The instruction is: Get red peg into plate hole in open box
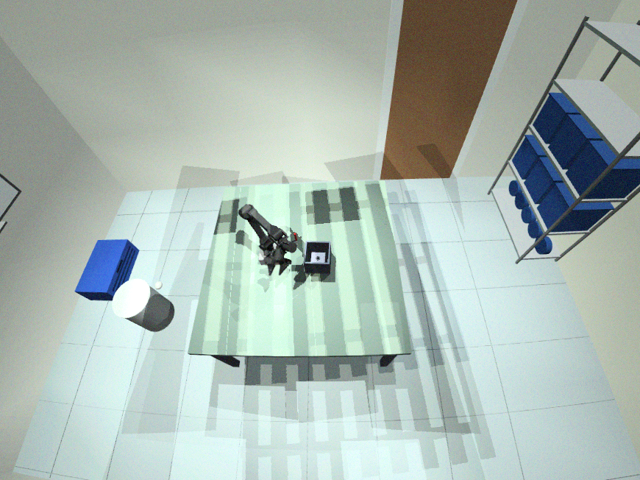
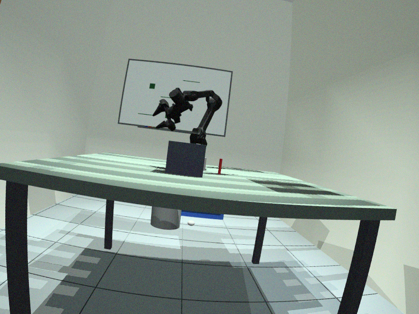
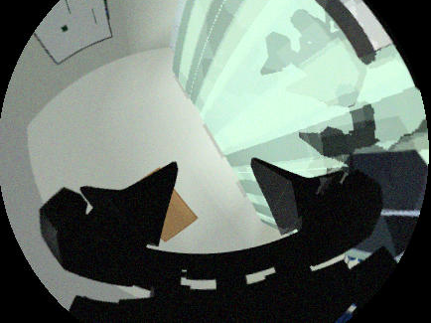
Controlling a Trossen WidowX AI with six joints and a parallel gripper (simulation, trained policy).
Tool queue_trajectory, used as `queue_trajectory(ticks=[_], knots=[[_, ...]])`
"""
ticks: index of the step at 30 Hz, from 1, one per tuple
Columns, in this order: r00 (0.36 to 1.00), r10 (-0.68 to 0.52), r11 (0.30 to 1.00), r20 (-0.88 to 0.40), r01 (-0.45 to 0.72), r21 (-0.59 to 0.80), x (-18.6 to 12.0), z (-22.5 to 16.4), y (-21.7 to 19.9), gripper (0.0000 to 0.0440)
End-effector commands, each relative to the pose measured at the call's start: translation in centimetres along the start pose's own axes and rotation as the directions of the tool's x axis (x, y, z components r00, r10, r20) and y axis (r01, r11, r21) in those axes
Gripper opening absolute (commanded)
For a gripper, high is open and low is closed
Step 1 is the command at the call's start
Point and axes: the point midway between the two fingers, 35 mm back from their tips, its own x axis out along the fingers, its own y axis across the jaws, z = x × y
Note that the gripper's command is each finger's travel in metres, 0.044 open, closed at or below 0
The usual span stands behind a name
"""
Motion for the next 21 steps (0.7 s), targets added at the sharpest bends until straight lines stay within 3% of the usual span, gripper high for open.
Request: queue_trajectory(ticks=[1,10,21], knots=[[1.0,-0.007,1.0,-0.008,0.007,-0.011,-0.2,-0.2,-0.1,0.0417],[0.964,-0.18,0.975,-0.193,0.15,-0.161,-4.5,-4.5,-2.9,0.044],[0.827,-0.416,0.879,-0.377,0.259,-0.401,-11.6,-8.0,-6.3,0.044]])
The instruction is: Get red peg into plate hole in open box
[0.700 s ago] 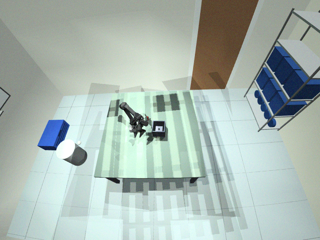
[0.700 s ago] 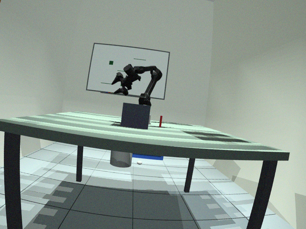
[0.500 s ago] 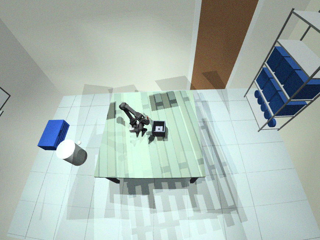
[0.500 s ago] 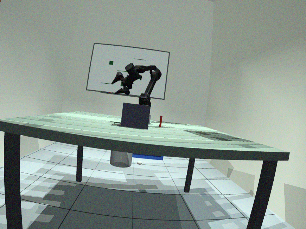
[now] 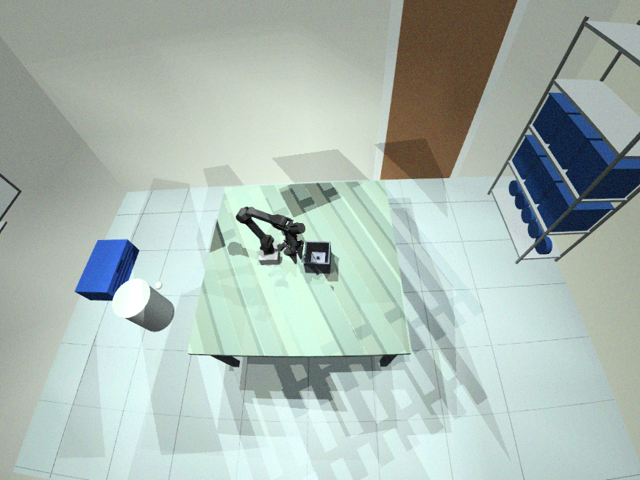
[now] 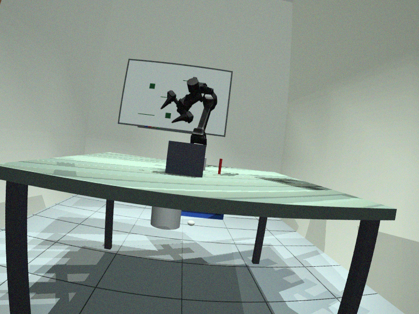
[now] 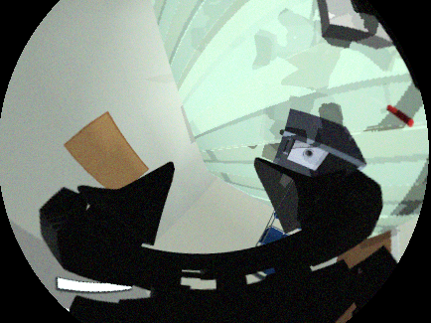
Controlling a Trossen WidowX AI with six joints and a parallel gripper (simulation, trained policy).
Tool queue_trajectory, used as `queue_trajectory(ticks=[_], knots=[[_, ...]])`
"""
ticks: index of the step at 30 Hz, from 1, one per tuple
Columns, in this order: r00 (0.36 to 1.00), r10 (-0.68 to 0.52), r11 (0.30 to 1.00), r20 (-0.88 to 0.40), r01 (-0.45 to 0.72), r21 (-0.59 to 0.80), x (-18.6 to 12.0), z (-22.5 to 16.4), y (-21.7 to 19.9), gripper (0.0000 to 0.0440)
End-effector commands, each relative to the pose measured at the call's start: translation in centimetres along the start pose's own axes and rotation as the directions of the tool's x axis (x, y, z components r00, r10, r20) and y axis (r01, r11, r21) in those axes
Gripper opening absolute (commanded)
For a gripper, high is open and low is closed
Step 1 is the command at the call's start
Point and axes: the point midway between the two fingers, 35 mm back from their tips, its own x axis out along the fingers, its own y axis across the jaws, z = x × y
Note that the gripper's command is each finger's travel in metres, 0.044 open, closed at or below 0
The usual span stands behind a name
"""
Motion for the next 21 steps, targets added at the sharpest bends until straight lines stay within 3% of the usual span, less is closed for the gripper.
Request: queue_trajectory(ticks=[1,11,21], knots=[[0.997,-0.053,0.997,-0.063,0.049,-0.058,-1.1,-1.5,-1.0,0.044],[0.935,-0.253,0.941,-0.251,0.178,-0.287,-5.7,-5.9,-5.4,0.044],[0.813,-0.458,0.815,-0.359,0.224,-0.534,-11.0,-8.2,-10.3,0.044]])
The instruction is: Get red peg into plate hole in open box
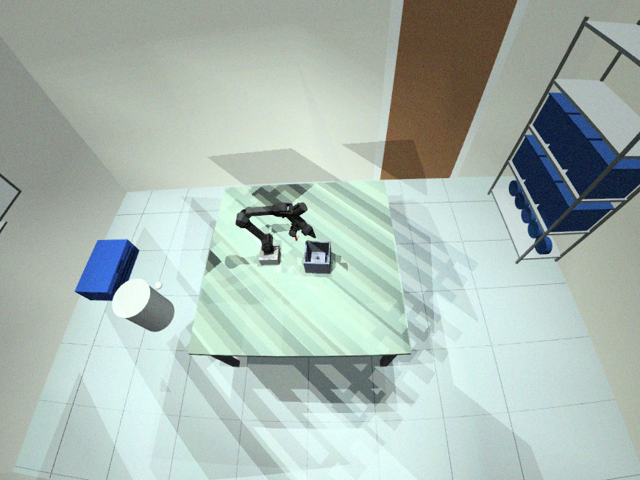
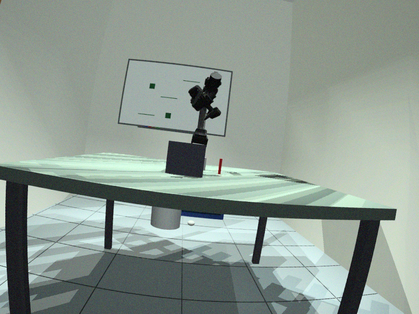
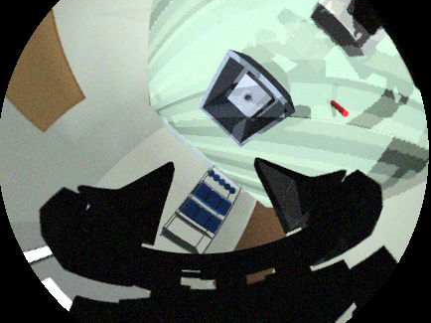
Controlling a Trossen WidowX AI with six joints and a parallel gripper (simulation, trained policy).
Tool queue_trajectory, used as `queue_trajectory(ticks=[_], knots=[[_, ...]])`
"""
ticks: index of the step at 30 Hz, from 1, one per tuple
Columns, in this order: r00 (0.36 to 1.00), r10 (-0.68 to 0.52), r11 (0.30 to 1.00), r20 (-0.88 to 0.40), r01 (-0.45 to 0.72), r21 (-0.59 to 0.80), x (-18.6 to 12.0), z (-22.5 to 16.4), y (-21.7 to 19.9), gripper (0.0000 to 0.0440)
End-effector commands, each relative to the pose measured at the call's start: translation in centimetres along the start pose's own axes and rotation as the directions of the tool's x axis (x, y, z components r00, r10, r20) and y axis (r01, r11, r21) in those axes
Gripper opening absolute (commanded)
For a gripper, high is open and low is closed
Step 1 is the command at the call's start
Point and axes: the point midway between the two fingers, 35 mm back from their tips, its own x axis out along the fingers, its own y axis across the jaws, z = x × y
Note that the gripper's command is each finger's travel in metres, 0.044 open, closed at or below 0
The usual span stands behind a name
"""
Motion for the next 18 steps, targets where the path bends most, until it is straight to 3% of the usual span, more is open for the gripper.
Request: queue_trajectory(ticks=[1,10,18], knots=[[0.997,-0.048,0.997,-0.054,0.044,-0.07,-0.6,-1.5,-1.3,0.044],[0.961,-0.219,0.938,-0.172,0.159,-0.309,-2.6,-5.0,-6.3,0.044],[0.915,-0.373,0.828,-0.153,0.254,-0.5,-3.5,-5.4,-11.1,0.0439]])
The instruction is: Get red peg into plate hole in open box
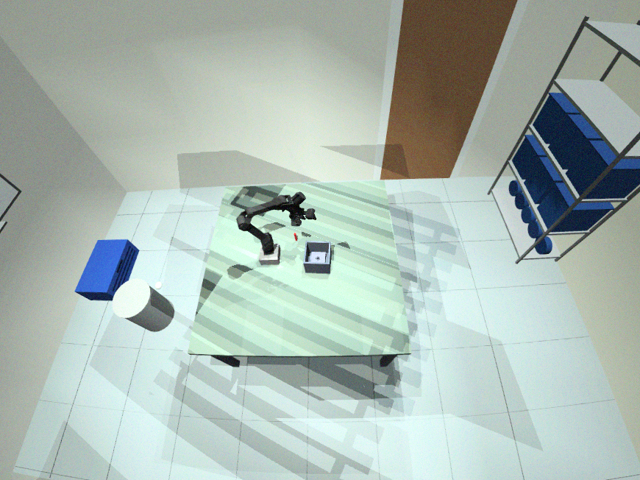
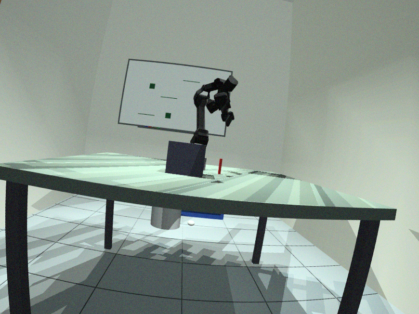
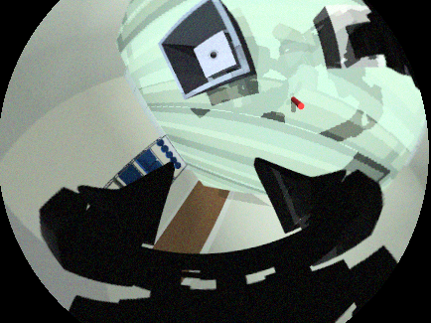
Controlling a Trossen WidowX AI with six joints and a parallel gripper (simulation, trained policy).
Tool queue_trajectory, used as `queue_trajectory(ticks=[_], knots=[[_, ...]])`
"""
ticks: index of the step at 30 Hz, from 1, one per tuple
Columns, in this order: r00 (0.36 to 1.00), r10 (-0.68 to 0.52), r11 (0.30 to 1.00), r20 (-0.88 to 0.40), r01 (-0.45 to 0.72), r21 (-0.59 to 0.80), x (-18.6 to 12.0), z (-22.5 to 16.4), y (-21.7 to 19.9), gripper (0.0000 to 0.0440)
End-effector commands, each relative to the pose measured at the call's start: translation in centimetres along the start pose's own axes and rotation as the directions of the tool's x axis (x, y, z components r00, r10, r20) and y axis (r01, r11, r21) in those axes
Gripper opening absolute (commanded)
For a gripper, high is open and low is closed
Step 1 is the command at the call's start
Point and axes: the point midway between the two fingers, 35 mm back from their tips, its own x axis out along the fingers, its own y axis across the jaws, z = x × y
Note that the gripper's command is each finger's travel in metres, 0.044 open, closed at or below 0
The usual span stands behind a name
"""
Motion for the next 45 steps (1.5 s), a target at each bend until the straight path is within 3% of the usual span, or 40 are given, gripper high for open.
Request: queue_trajectory(ticks=[1,11,23,37,45], knots=[[0.998,-0.063,0.996,-0.004,0.063,-0.064,0.4,-0.5,-1.7,0.0438],[0.964,-0.262,0.932,0.054,0.267,-0.244,1.5,-0.8,-7.1,0.044],[0.884,-0.431,0.795,0.183,0.468,-0.387,2.7,0.5,-11.8,0.044],[0.789,-0.527,0.628,0.316,0.612,-0.481,4.9,3.0,-15.6,0.044],[0.762,-0.535,0.578,0.366,0.646,-0.499,7.0,4.8,-17.1,0.044]])
